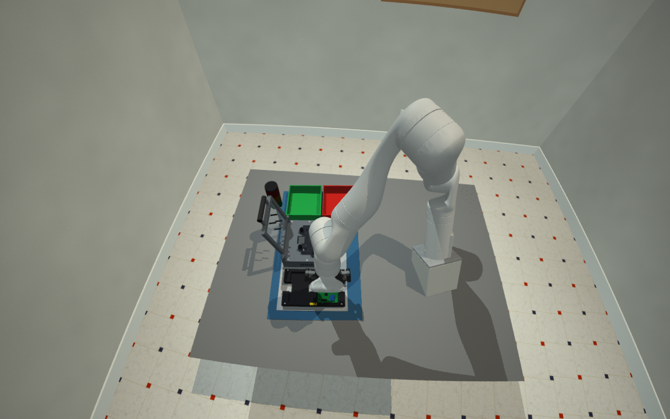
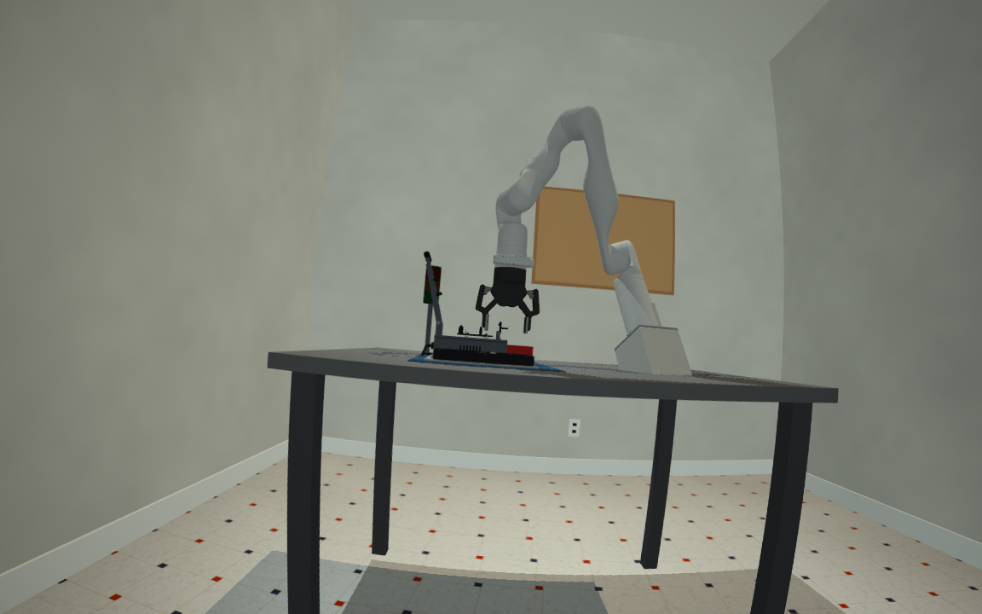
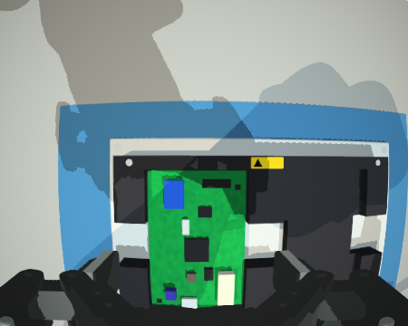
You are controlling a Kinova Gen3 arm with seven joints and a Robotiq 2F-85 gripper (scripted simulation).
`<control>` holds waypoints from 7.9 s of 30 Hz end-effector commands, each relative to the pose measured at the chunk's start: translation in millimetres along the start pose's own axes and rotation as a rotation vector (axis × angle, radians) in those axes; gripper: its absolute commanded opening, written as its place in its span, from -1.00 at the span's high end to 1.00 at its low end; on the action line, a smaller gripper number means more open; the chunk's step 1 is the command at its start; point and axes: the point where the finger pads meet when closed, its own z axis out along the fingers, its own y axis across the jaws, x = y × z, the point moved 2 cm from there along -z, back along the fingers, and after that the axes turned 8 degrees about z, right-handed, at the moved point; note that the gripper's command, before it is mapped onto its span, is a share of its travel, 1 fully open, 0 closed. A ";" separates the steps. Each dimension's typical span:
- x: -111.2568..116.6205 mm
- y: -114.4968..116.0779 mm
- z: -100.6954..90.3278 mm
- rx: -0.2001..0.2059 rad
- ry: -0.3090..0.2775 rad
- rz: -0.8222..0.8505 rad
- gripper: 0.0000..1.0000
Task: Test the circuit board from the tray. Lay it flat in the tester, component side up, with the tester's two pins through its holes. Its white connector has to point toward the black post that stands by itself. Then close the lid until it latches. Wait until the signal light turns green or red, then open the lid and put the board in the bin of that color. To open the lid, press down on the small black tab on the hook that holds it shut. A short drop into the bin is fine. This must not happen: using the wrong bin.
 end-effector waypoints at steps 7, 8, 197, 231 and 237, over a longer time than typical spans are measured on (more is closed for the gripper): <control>-0.9 0.2 1.9 0.001 -0.002 0.001 -1.00; -0.9 0.2 1.9 0.001 -0.002 0.001 -1.00; -1.8 0.6 60.7 0.001 -0.002 0.001 -0.54; -1.8 0.6 45.5 0.001 -0.002 0.001 -0.54; -1.8 0.6 39.5 0.001 -0.002 0.001 -0.54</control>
